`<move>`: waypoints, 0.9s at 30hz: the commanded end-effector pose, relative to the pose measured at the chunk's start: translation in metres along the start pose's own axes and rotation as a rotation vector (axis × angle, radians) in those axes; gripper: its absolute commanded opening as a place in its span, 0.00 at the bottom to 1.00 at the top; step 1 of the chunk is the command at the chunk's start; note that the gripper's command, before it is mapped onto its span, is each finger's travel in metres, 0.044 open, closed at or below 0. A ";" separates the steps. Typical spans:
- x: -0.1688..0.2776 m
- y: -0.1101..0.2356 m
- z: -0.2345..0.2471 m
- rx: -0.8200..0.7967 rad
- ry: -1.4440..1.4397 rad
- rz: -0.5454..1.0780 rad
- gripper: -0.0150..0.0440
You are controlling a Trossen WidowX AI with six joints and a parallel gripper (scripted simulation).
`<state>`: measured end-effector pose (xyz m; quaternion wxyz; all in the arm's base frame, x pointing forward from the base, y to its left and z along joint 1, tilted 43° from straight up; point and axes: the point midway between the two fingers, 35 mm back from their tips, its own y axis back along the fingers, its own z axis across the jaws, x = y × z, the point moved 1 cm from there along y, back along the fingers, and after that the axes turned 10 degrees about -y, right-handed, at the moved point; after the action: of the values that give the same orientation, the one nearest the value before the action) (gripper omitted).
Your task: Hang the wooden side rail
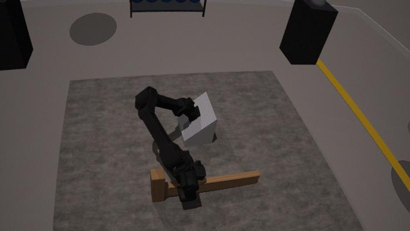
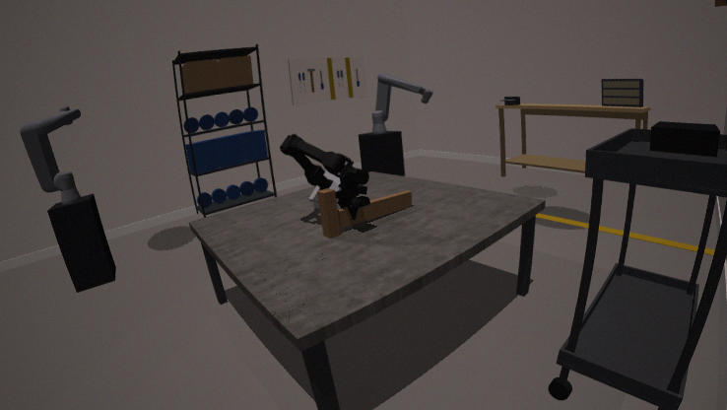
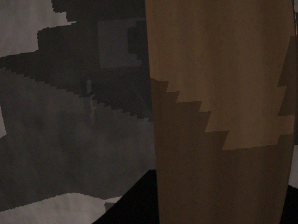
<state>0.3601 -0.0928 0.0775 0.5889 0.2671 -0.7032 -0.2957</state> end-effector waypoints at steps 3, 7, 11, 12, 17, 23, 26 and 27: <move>0.003 0.006 -0.003 0.018 -0.003 -0.001 0.25; 0.003 0.006 -0.003 0.018 -0.003 -0.001 0.25; 0.004 0.006 -0.004 0.018 -0.003 -0.001 0.25; 0.004 0.006 -0.004 0.018 -0.003 -0.001 0.25; 0.004 0.006 -0.004 0.018 -0.003 -0.001 0.25; 0.005 0.006 -0.004 0.018 -0.003 -0.001 0.25; 0.005 0.006 -0.004 0.018 -0.003 -0.001 0.25; 0.005 0.006 -0.004 0.018 -0.003 -0.001 0.25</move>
<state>0.3600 -0.0948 0.0794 0.5889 0.2672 -0.7032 -0.2955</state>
